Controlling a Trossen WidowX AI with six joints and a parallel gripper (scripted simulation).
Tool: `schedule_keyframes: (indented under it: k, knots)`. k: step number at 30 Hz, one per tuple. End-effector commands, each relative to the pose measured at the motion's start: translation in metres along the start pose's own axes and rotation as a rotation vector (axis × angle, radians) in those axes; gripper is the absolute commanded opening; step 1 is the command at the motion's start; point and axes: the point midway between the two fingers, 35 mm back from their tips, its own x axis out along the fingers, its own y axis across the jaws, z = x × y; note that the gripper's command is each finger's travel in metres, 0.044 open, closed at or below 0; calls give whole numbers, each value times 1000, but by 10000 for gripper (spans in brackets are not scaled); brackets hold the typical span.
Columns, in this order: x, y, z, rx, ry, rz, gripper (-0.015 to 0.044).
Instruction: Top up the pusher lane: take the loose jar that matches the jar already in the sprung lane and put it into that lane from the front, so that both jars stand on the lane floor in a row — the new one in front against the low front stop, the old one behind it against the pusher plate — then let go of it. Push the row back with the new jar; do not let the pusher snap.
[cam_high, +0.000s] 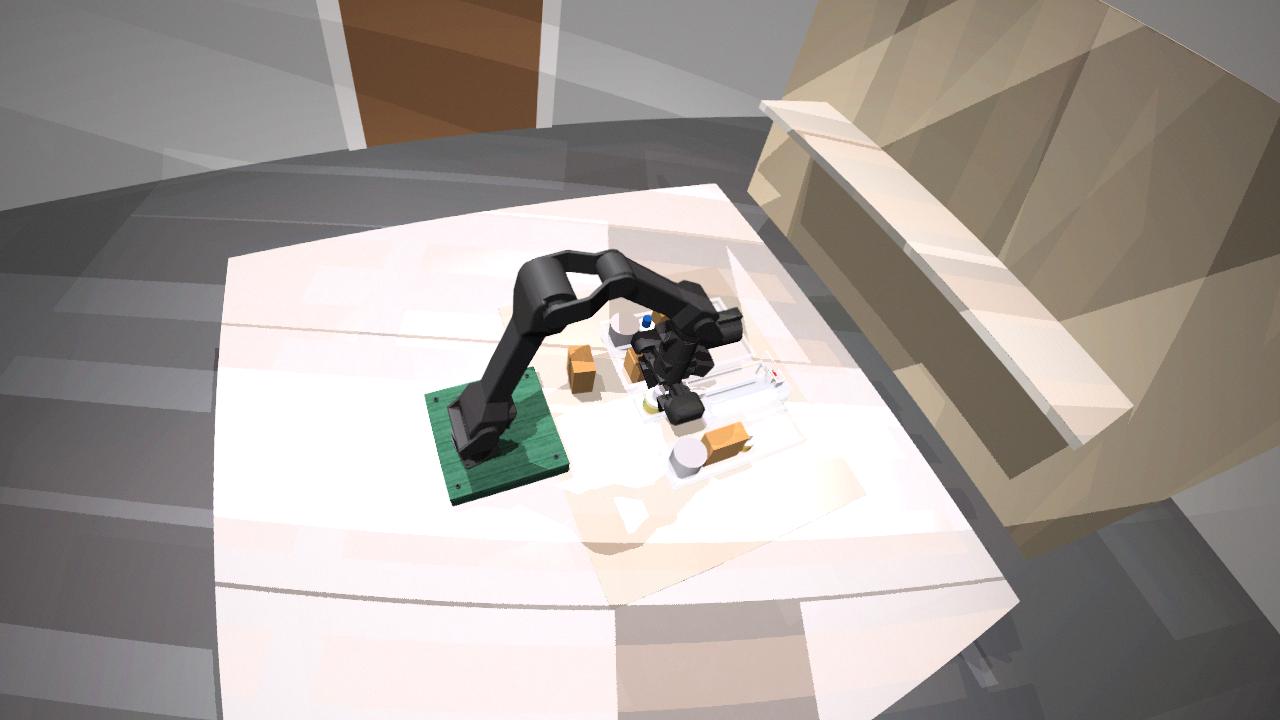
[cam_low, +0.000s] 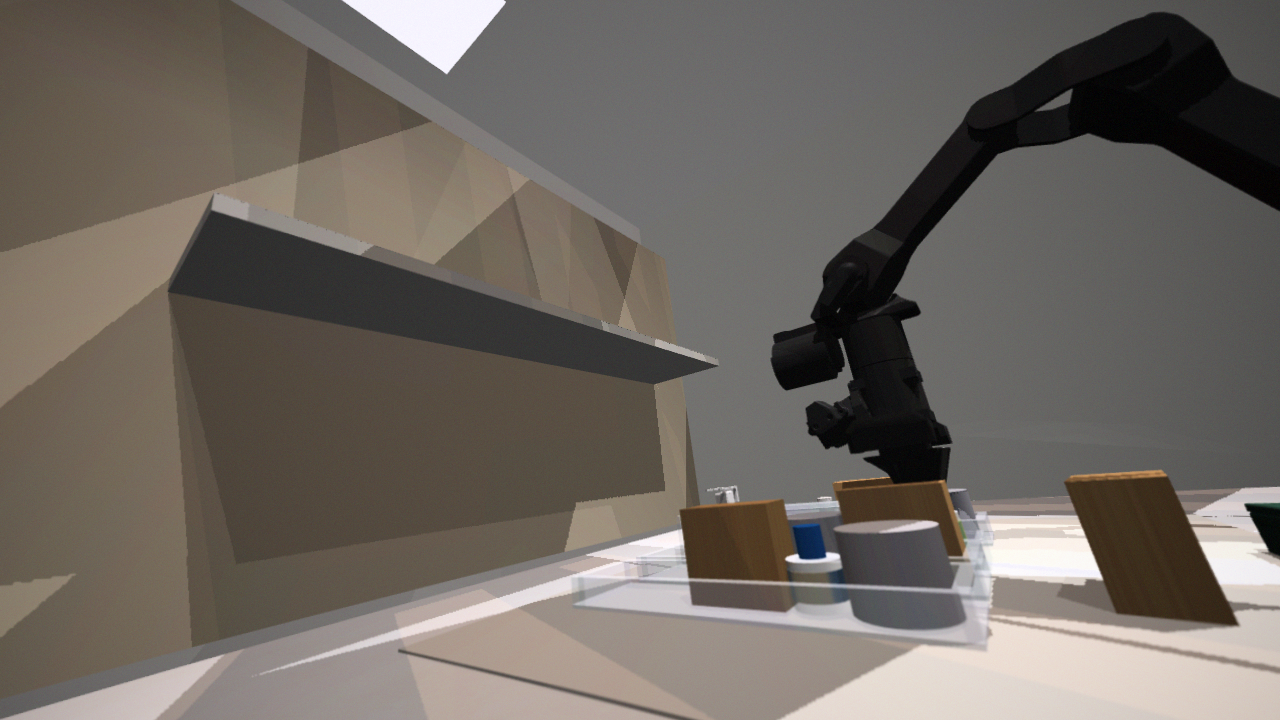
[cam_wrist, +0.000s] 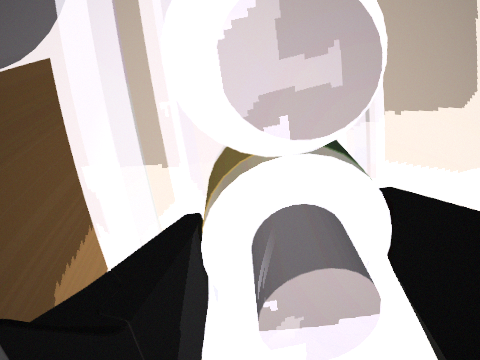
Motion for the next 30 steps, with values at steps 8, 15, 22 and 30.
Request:
schedule_keyframes:
  k: [8,15,22,30]
  knots:
    - [0,0,3,-2,-21,2,0]
    - [0,0,2,-2,-21,2,0]
    - [0,0,0,-2,-21,2,0]
    - [0,0,-1,-2,-21,2,0]
